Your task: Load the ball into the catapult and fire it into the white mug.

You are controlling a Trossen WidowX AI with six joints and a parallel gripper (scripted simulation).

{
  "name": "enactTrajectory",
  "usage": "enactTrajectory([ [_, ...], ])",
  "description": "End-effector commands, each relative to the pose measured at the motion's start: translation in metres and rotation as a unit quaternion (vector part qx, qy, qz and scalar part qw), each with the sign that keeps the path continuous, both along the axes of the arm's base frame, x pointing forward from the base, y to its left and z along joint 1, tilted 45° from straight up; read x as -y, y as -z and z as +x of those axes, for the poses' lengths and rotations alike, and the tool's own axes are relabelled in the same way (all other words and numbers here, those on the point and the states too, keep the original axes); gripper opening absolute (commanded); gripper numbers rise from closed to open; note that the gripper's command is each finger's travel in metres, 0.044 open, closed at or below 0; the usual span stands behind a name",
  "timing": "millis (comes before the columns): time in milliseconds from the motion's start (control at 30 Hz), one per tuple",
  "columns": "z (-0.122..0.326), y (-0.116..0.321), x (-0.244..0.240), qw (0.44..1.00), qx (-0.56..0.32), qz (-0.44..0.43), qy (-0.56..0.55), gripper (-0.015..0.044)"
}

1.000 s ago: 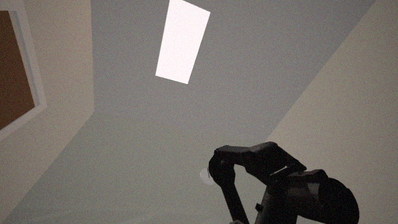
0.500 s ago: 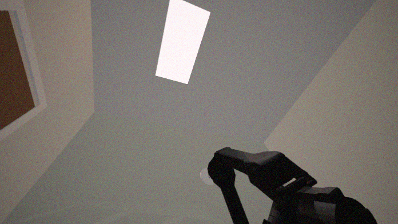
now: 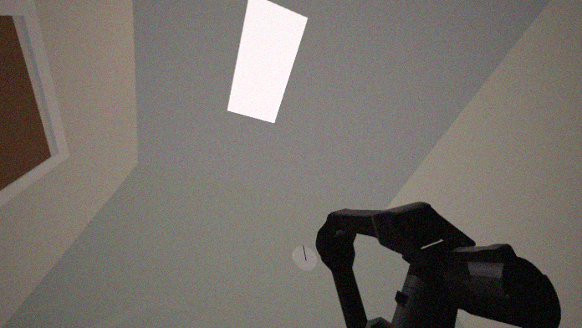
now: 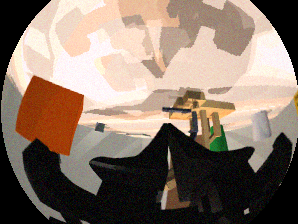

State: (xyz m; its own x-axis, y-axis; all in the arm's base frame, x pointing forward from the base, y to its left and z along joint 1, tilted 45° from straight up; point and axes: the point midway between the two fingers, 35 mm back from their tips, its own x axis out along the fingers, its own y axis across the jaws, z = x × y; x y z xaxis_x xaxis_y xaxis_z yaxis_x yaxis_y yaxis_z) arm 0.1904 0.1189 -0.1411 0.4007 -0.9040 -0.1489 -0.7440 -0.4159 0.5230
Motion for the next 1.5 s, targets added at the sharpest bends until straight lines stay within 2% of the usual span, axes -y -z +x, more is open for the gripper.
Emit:
enactTrajectory([
  [0, -0.016, -0.028, -0.059, 0.999, -0.021, 0.012, -0.025, 0.0],
  [133, -0.021, -0.034, -0.068, 0.999, -0.026, 0.011, -0.029, 0.0],
  [700, 0.026, -0.001, -0.087, 0.966, 0.113, 0.227, 0.059, 0.044],
  [1067, 0.067, 0.01, -0.112, 0.901, 0.207, 0.36, 0.124, 0.044],
  [1467, 0.123, 0.008, -0.143, 0.794, 0.307, 0.49, 0.189, 0.044],
])
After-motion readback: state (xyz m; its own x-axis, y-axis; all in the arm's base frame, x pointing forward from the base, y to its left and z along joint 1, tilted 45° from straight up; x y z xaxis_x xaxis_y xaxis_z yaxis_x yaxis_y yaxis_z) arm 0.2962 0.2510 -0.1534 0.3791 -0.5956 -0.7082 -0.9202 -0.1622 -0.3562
